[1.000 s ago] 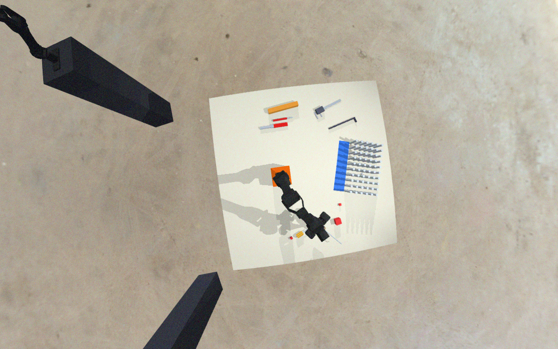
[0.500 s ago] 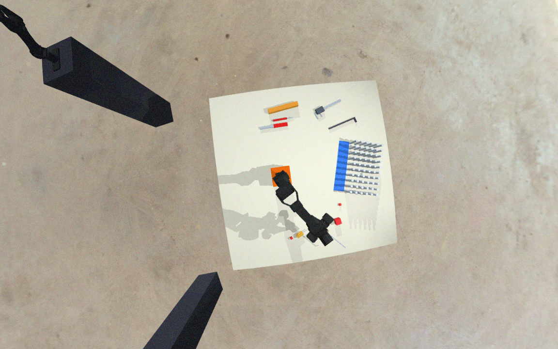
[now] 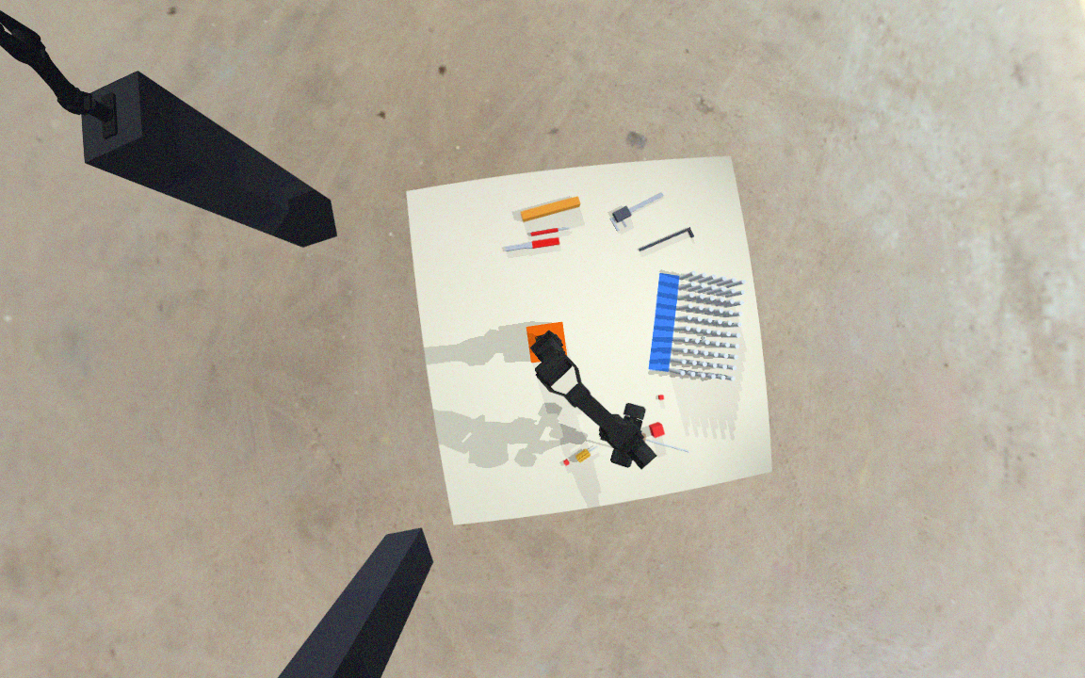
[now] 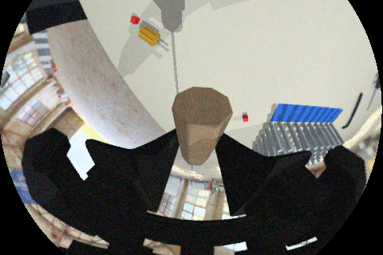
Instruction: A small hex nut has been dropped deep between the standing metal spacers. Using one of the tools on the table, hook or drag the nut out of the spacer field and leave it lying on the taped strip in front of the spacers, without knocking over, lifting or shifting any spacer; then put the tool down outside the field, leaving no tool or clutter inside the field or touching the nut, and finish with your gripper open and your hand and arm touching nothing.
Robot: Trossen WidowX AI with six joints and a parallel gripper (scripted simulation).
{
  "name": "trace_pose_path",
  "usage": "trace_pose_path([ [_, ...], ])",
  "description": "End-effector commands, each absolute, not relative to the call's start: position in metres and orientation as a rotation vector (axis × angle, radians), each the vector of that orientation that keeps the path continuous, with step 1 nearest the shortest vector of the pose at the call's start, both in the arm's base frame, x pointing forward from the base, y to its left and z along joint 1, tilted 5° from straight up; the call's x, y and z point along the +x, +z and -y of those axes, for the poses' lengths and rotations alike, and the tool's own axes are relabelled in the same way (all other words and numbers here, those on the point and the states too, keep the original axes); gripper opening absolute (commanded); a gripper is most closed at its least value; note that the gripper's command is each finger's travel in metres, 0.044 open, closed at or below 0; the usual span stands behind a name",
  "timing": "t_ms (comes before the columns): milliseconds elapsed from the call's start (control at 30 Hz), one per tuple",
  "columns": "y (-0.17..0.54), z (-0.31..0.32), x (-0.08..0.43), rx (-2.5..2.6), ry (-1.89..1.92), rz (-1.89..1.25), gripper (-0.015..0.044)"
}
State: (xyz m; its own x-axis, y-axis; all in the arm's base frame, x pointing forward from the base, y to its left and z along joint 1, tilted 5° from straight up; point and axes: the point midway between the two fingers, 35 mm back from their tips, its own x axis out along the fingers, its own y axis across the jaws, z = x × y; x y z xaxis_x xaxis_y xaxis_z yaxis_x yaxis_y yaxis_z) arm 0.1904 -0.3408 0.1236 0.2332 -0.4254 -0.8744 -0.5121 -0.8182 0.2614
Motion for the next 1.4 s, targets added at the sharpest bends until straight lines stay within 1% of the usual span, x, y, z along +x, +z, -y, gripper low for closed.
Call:
trace_pose_path([
  [0, 0.124, 0.331, 0.198, -2.506, 1.801, -0.803, 0.0],
  [400, 0.125, 0.307, 0.219, -2.749, 2.126, -0.434, 0.0],
  [733, 0.125, 0.287, 0.233, -2.907, 2.392, -0.047, 0.0],
  [1067, 0.125, 0.268, 0.245, -3.008, 2.636, 0.431, 0.0],
  [1367, 0.124, 0.249, 0.255, -3.033, 2.819, 0.954, 0.0],
])
